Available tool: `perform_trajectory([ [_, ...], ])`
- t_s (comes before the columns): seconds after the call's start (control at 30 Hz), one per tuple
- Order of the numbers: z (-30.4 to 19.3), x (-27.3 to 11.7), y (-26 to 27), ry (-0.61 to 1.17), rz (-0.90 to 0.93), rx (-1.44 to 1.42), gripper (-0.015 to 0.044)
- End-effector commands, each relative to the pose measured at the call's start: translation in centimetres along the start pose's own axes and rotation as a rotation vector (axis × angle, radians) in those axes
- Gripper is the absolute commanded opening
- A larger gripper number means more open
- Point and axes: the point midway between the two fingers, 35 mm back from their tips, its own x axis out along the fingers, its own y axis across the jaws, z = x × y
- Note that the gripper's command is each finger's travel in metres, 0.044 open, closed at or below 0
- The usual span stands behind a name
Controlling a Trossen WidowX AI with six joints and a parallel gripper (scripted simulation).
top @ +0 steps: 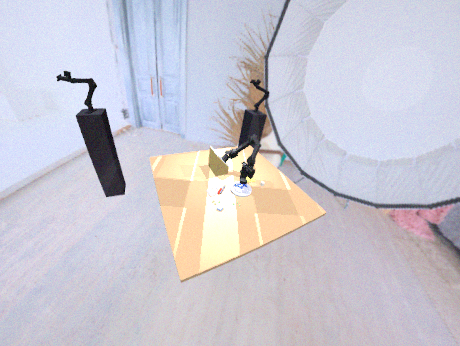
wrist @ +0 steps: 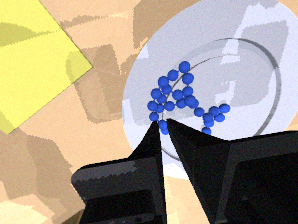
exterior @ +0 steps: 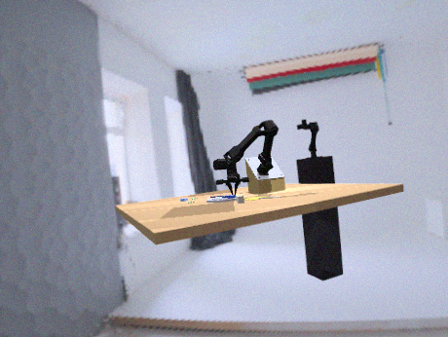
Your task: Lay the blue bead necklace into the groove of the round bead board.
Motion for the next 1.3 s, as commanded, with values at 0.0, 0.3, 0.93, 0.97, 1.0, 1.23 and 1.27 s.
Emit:
perform_trajectory([
  [0.0, -0.27, 0.36, 0.38, 0.012, 0.013, 0.007, 0.0],
  [0.3, -0.27, 0.36, 0.38, 0.012, 0.013, 0.007, 0.0],
  [0.93, -0.27, 0.36, 0.38, 0.012, 0.013, 0.007, 0.0],
  [0.97, -0.27, 0.36, 0.38, 0.012, 0.013, 0.007, 0.0],
  [1.0, -0.27, 0.36, 0.38, 0.012, 0.013, 0.007, 0.0],
  [1.23, -0.01, 0.01, 0.01, 0.0, 0.0, 0.0, 0.0105],
  [1.27, -0.01, 0.01, 0.01, 0.0, 0.0, 0.0, 0.0131],
])
